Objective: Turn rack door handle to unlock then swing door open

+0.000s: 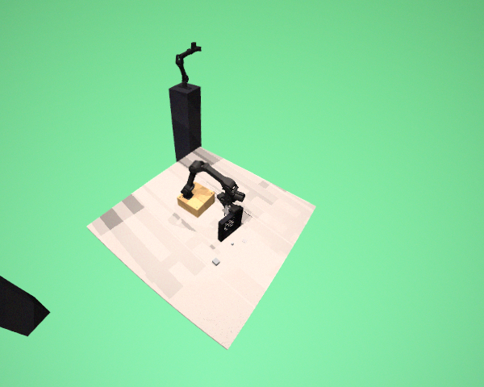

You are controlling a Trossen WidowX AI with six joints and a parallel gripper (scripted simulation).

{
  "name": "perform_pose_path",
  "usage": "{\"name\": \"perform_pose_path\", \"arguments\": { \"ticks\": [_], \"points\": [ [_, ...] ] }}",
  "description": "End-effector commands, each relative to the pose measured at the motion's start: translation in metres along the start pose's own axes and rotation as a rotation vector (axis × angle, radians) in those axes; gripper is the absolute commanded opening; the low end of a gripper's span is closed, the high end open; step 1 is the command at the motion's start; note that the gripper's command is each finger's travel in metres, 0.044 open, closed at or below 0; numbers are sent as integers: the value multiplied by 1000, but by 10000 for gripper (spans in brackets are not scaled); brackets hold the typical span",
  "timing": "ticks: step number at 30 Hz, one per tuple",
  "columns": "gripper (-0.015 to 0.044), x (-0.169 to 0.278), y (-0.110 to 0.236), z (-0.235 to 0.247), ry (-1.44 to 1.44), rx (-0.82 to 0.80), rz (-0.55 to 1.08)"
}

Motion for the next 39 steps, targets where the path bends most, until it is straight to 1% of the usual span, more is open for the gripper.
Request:
{"name": "perform_pose_path", "arguments": {
  "ticks": [1, 39],
  "points": [
    [292, 2, -1, -1, -223, 1, 6],
    [292, 2, -1, -1, -2106, 6, 3]
  ]
}}
Point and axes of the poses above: the point midway between the two fingers, 35 mm back from their tips, its own y axis back along the fingers, its own z axis across the jaws, x = y × z, the point moved 6 cm from there along y, back along the fingers, and after that the axes turned 10 degrees about y, right-handed, at the moved point
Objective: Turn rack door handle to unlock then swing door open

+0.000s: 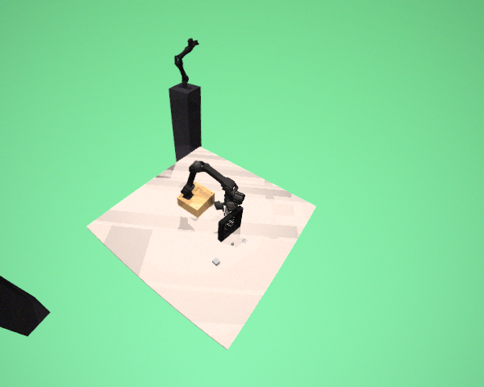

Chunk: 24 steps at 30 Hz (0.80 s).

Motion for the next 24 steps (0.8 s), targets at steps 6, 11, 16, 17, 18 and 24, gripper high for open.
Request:
{"name": "perform_pose_path", "arguments": {
  "ticks": [6, 11, 16, 17, 18, 24],
  "points": [
    [292, 0, 0, 0, -477, 3, -1],
    [292, 0, 0, 0, -725, 3, -2],
    [292, 0, 0, 0, -973, 3, -2],
    [292, 0, 0, 0, -1022, 3, -2],
    [292, 0, 0, 0, -1072, 3, -2],
    [292, 0, 0, 0, -1294, 3, -3]
  ]
}}
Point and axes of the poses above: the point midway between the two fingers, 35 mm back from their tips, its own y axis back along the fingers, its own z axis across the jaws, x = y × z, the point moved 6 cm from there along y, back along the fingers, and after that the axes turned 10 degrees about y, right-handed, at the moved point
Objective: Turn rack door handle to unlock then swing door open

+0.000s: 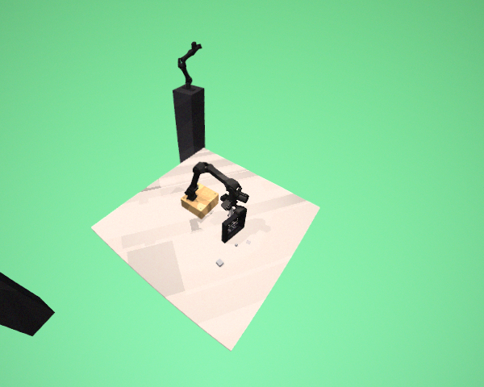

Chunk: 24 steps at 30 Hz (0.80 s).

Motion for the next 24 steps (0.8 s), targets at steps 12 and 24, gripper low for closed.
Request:
{"name": "perform_pose_path", "arguments": {
  "ticks": [12, 24],
  "points": [
    [292, -2, -1, 0, -138, 3, -5],
    [219, -2, -1, 0, -138, 3, -5]
  ]
}}
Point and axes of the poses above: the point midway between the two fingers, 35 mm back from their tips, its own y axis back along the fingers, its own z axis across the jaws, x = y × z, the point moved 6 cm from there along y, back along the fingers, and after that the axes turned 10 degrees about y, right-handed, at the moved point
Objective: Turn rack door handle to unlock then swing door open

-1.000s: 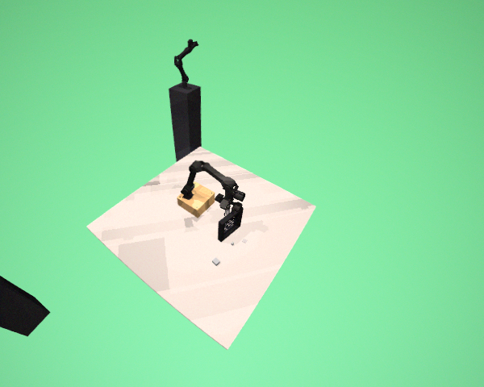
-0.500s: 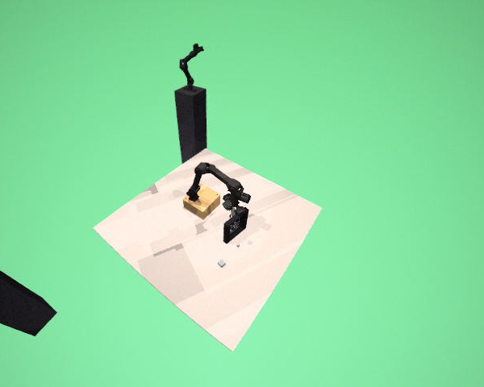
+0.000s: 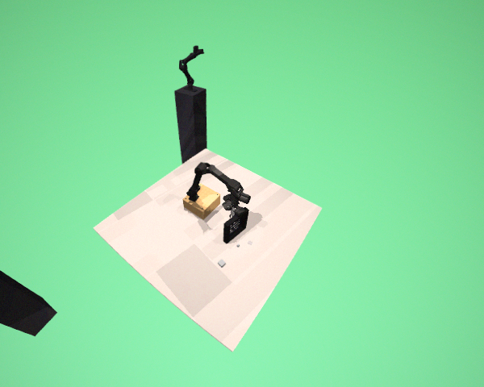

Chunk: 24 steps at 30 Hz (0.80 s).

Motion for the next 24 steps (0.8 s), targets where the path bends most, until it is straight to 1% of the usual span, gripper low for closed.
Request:
{"name": "perform_pose_path", "arguments": {
  "ticks": [1, 24],
  "points": [
    [212, -1, -1, 0, -5, 3, -4],
    [59, -1, -1, 0, -5, 3, -4]
  ]
}}
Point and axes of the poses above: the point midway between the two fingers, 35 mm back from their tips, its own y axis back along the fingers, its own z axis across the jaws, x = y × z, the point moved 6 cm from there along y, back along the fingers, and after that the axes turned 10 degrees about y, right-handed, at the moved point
